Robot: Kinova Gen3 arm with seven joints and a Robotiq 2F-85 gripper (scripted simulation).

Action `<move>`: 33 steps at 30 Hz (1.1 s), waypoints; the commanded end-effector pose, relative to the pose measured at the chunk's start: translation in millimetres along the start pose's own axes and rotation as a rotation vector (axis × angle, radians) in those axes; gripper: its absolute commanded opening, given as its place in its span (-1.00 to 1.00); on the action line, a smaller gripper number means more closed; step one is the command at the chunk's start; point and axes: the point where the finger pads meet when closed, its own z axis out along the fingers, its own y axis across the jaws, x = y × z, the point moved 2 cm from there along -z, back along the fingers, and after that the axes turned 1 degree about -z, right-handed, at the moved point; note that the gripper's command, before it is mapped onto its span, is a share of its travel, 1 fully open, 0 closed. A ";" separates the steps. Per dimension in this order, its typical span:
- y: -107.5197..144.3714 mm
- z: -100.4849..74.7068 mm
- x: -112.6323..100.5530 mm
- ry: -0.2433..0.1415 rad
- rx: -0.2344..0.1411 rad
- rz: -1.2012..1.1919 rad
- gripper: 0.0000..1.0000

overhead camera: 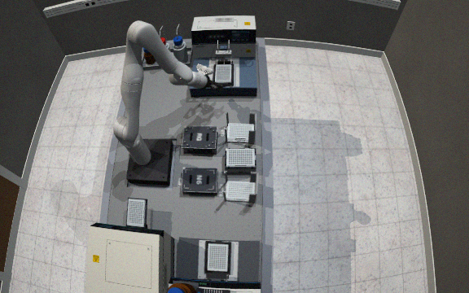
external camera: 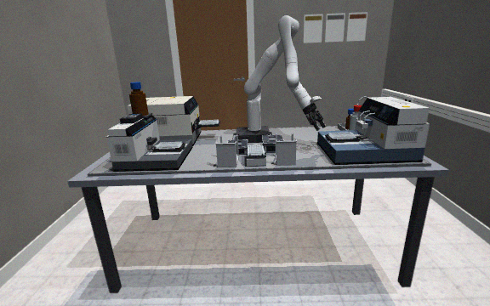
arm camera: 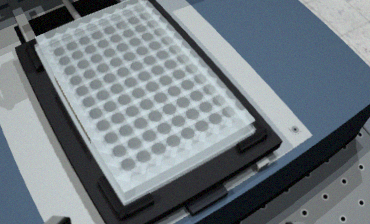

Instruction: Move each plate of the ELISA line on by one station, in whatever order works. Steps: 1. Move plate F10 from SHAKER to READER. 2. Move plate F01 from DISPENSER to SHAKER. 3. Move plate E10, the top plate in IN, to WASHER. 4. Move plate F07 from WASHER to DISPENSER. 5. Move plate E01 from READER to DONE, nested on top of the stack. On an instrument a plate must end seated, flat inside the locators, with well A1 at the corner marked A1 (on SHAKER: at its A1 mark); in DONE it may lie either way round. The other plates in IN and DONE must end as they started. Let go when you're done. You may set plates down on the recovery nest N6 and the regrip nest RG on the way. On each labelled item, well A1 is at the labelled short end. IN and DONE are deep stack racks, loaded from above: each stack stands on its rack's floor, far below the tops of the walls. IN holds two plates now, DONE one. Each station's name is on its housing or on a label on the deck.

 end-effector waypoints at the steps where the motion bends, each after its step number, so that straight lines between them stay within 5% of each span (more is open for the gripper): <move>1: 0.1 -0.3 0.8 0.002 0.000 0.000 1.00; 17: 0.1 -0.3 0.8 0.002 0.000 0.000 1.00; 33: 15.6 -23.1 -19.5 -0.037 0.050 -0.134 1.00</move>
